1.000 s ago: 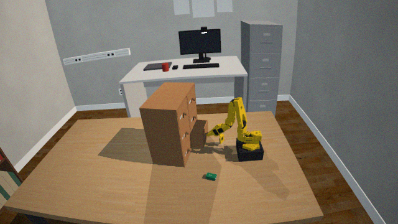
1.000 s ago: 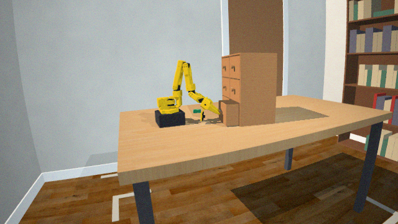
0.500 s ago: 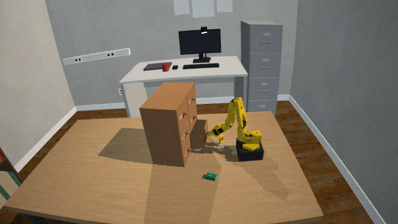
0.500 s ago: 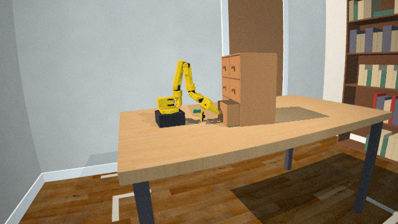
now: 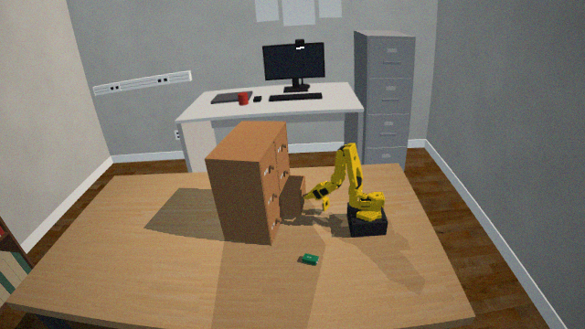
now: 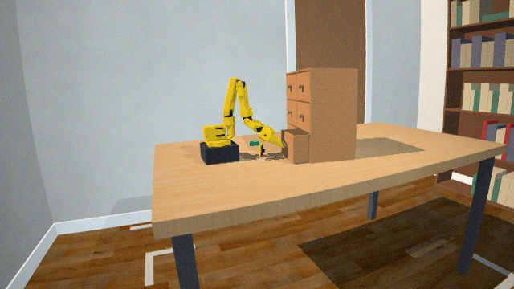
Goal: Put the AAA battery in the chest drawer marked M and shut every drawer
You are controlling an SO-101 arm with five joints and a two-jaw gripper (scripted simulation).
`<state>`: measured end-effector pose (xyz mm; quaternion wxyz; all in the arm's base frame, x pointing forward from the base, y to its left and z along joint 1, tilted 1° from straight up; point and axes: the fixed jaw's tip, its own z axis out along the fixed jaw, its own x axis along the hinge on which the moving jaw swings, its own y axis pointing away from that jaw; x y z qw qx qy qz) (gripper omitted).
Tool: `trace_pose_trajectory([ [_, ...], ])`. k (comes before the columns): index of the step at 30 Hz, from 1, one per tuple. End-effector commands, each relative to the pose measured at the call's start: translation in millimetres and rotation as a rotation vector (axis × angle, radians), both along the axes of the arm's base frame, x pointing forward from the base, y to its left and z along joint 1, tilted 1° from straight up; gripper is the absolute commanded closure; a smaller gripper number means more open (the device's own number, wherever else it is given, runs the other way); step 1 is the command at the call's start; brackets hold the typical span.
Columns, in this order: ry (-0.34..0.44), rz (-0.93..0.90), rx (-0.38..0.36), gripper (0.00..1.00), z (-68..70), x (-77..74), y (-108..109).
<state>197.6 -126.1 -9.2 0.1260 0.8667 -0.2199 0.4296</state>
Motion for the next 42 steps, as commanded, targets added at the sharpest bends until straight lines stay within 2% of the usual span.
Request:
trace_pose_trajectory([
  [1, -0.006, -0.001, 0.003, 1.00, -0.4, 1.3, 0],
  [11, -0.006, -0.001, 0.003, 1.00, -0.4, 1.3, 0],
  [23, -0.014, 0.030, 0.016, 1.00, 0.3, 19.4, 2],
  [28, -0.014, 0.030, 0.016, 1.00, 0.3, 19.4, 2],
  [42, -0.014, 0.047, 0.016, 1.00, 0.1, 33.5, -1],
])
